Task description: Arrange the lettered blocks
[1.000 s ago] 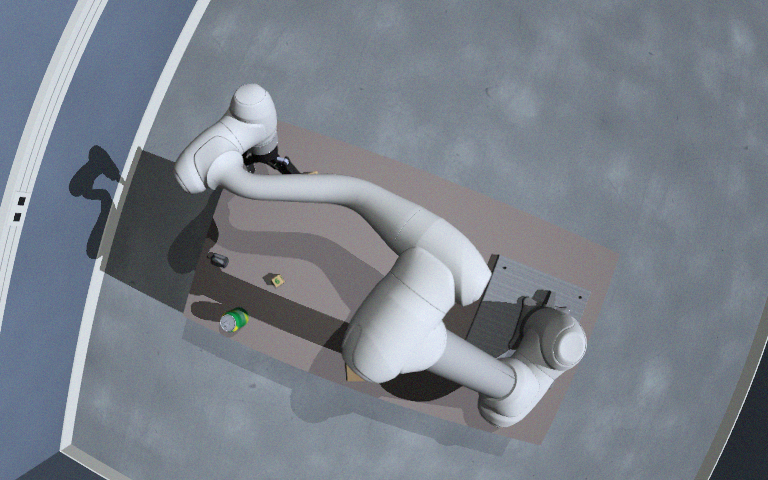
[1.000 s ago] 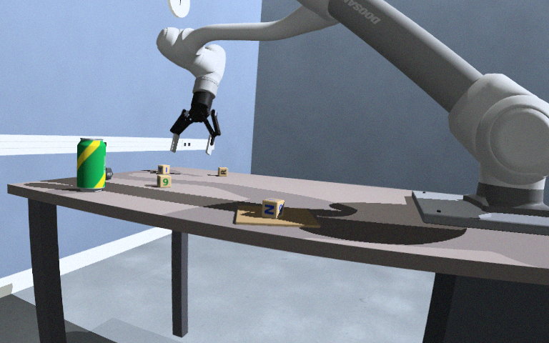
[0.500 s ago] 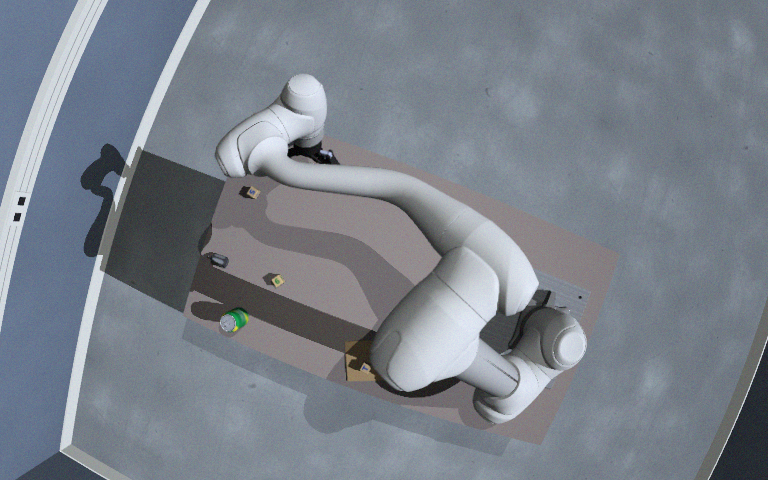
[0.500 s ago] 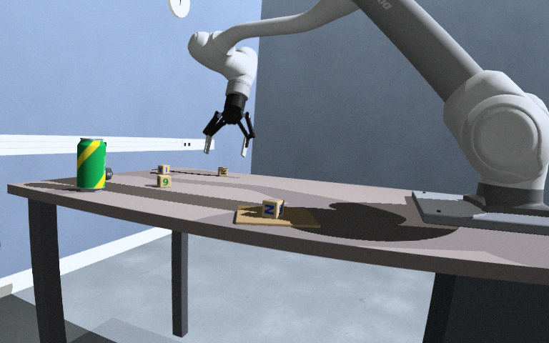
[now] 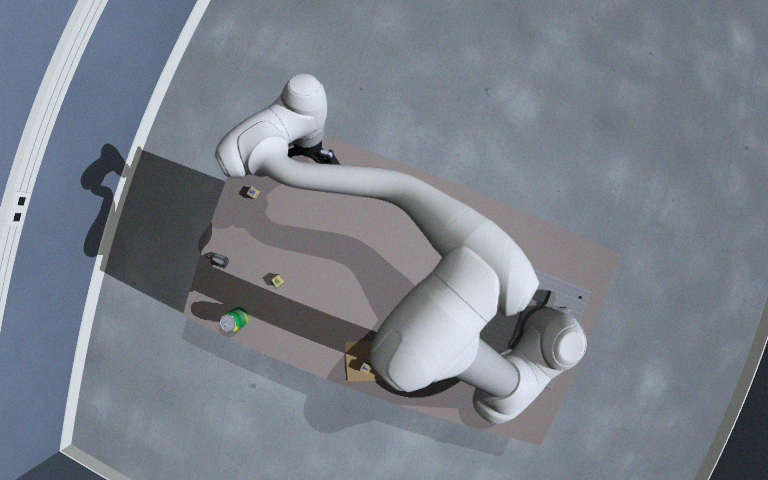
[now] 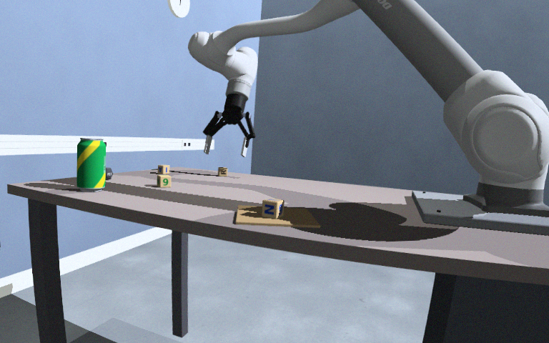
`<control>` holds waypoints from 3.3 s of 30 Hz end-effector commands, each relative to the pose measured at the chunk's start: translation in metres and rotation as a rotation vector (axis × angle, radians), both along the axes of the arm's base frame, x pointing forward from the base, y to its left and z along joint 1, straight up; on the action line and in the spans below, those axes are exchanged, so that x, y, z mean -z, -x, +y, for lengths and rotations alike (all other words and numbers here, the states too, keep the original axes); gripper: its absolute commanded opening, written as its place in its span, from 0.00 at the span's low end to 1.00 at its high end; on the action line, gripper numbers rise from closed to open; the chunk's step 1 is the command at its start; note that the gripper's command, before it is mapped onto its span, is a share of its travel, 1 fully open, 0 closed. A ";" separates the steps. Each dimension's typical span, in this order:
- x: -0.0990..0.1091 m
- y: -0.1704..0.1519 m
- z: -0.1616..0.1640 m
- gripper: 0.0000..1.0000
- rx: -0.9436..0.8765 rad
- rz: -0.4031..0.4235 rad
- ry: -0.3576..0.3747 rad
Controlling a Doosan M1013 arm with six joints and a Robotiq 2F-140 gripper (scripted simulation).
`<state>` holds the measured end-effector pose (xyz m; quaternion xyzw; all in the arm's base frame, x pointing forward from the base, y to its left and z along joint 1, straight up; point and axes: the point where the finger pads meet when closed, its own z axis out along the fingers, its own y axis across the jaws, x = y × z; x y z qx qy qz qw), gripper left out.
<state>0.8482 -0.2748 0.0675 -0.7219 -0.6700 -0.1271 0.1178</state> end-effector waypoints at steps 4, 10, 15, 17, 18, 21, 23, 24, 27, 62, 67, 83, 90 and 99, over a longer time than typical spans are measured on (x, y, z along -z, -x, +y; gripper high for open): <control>-0.001 0.000 0.000 1.00 0.000 -0.002 0.000; -0.001 0.000 0.000 1.00 0.000 -0.002 0.000; -0.001 0.000 0.000 1.00 0.000 -0.002 0.000; -0.001 0.000 0.000 1.00 0.000 -0.002 0.000; -0.001 0.000 0.000 1.00 0.000 -0.002 0.000; -0.001 0.000 0.000 1.00 0.000 -0.002 0.000; -0.001 0.000 0.000 1.00 0.000 -0.002 0.000; -0.001 0.000 0.000 1.00 0.000 -0.002 0.000; -0.001 0.000 0.000 1.00 0.000 -0.002 0.000; -0.070 -0.183 0.105 1.00 0.220 0.063 0.343; -0.070 -0.183 0.105 1.00 0.220 0.063 0.343; -0.080 -0.127 0.241 1.00 0.518 0.115 0.332; -0.083 -0.082 0.311 1.00 0.689 0.145 0.324; -0.082 -0.014 0.386 1.00 0.894 0.180 0.311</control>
